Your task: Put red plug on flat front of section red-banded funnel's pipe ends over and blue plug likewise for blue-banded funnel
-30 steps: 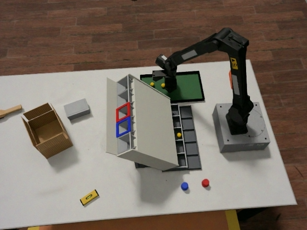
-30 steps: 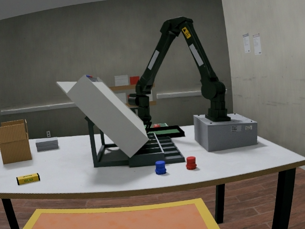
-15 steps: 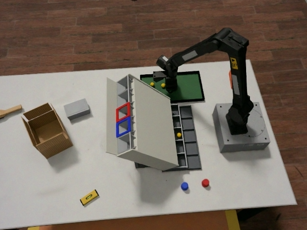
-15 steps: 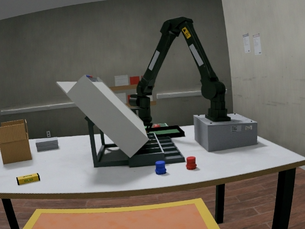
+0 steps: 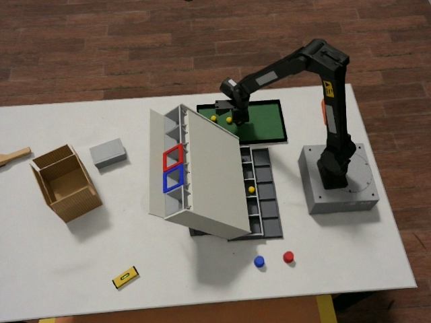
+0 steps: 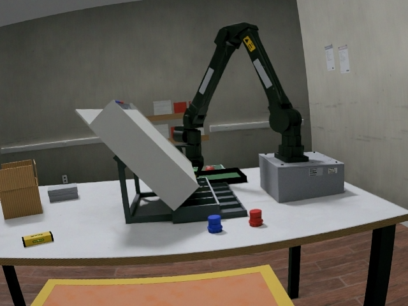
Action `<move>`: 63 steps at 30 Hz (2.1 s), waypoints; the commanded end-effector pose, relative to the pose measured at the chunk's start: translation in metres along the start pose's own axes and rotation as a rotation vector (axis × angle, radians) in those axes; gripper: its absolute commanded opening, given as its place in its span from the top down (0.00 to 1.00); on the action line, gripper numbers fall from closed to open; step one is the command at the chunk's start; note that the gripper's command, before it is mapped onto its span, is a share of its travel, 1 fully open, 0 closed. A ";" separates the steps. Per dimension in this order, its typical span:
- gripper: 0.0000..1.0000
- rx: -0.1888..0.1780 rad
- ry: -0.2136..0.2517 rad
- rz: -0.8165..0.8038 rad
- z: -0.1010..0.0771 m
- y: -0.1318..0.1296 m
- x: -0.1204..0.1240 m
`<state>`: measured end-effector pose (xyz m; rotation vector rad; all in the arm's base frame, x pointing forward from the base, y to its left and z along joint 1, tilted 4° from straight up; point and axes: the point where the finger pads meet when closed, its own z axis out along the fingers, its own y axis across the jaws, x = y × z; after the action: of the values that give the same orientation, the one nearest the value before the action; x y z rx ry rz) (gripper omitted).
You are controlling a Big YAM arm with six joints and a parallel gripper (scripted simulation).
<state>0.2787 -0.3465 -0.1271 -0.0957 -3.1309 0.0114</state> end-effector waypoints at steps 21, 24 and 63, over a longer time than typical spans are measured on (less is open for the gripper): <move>1.00 0.009 -0.009 0.001 -0.003 -0.003 -0.003; 1.00 0.009 -0.009 0.001 -0.003 -0.003 -0.003; 1.00 -0.050 0.048 0.008 -0.144 -0.011 -0.007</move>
<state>0.2775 -0.3450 0.0145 -0.1006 -3.0798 -0.0774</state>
